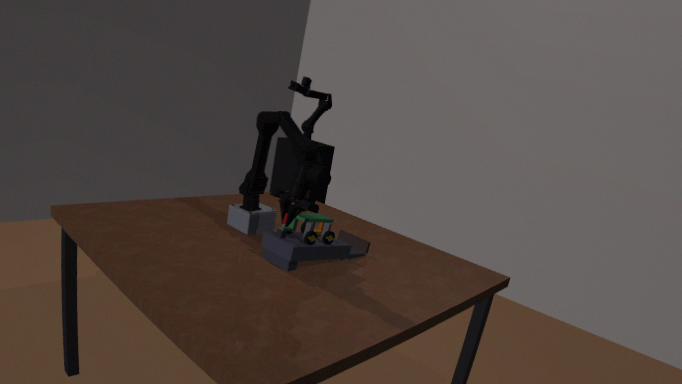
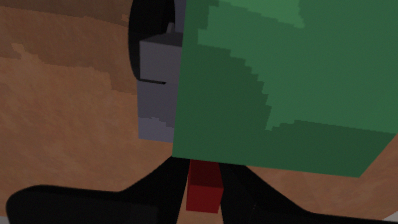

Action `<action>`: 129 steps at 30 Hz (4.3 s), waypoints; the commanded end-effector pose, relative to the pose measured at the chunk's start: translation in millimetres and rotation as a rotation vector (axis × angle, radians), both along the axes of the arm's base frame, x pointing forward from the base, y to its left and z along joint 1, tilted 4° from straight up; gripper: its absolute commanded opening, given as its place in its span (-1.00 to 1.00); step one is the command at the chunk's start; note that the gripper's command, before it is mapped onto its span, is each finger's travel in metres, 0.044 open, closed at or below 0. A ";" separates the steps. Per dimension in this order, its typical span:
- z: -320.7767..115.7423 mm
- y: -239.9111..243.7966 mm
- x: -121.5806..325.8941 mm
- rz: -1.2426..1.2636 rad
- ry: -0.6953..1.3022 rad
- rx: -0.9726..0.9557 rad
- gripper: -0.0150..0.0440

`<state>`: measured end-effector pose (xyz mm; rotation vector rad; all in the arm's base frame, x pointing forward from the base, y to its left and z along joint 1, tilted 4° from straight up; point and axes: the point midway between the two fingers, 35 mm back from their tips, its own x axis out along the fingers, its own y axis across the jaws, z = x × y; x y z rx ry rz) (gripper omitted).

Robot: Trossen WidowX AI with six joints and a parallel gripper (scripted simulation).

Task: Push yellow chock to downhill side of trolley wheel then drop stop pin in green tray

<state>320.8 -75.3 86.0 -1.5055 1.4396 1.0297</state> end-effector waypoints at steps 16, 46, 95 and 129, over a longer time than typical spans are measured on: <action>7.9 1.7 -1.7 0.003 0.006 -0.004 -0.49; 24.0 7.1 -3.0 0.003 0.006 -0.003 -0.49; 45.9 -7.5 -2.1 0.003 0.006 -0.005 -0.49; 47.1 -24.5 -69.6 0.003 0.012 -0.006 -0.49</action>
